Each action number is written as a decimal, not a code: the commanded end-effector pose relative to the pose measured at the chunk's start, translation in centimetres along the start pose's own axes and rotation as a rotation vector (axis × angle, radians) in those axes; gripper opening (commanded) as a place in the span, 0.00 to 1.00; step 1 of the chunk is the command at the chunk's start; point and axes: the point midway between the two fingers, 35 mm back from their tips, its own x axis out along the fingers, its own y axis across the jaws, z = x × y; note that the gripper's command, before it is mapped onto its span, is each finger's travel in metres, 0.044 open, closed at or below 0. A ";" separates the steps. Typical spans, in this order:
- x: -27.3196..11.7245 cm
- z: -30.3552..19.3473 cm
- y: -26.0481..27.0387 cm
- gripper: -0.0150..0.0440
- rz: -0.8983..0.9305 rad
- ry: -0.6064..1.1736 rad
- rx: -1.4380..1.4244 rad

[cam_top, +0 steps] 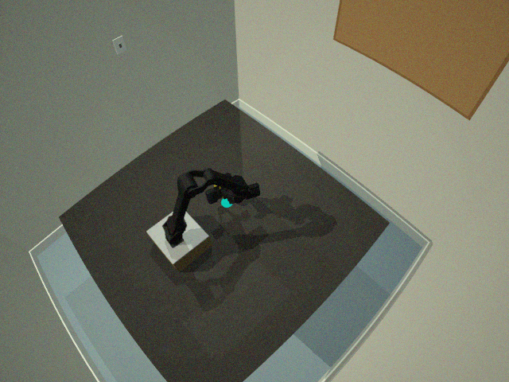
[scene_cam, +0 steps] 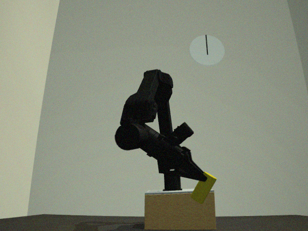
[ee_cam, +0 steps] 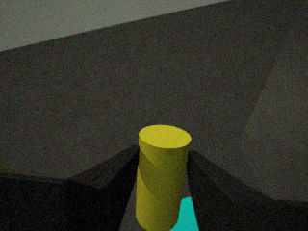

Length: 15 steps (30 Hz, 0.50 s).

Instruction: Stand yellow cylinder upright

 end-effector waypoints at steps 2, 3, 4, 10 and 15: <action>-0.2 -0.1 -0.1 0.43 -0.011 -0.047 -0.006; -0.2 -0.1 -0.1 0.43 -0.013 -0.054 -0.007; -0.2 -0.1 -0.1 0.43 -0.015 -0.061 -0.008; -0.5 -0.1 -0.1 0.43 -0.030 -0.104 -0.016; -0.7 0.0 -0.2 0.43 -0.044 -0.139 -0.023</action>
